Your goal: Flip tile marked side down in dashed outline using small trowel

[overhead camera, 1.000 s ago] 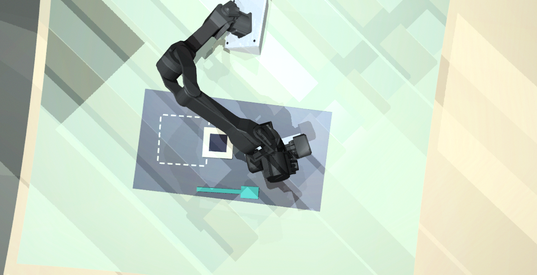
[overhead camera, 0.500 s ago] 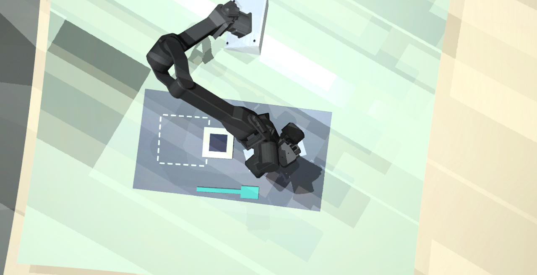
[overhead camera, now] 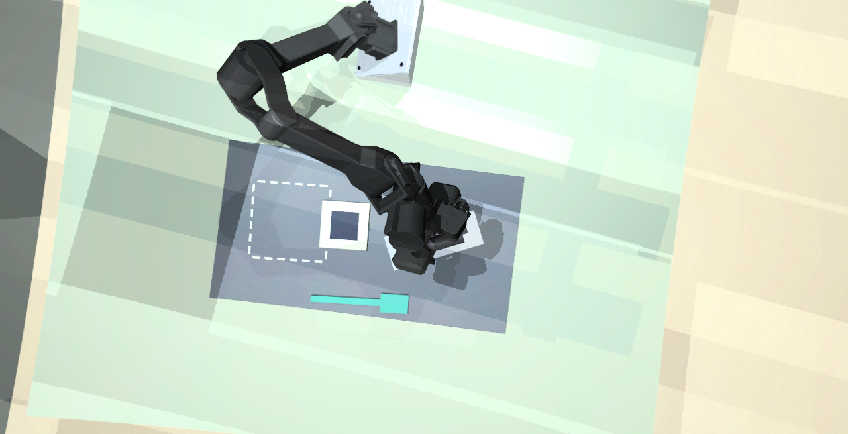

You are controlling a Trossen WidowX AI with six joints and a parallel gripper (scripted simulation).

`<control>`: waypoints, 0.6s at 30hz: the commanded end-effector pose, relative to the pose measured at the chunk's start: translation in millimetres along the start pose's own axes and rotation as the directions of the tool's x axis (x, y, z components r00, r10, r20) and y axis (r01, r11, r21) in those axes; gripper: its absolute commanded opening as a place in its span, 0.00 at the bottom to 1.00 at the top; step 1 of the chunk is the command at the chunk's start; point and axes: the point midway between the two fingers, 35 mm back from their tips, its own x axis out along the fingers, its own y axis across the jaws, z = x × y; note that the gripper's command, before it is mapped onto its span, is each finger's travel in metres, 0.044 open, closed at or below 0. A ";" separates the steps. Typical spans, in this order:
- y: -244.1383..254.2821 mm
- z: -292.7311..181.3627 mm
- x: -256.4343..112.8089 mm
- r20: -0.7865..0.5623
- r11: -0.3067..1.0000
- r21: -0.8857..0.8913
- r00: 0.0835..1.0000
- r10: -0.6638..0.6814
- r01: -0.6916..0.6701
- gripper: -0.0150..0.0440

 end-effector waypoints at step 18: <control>18.4 -42.5 -10.7 0.020 0.781 -0.609 0.987 -0.158 0.138 0.76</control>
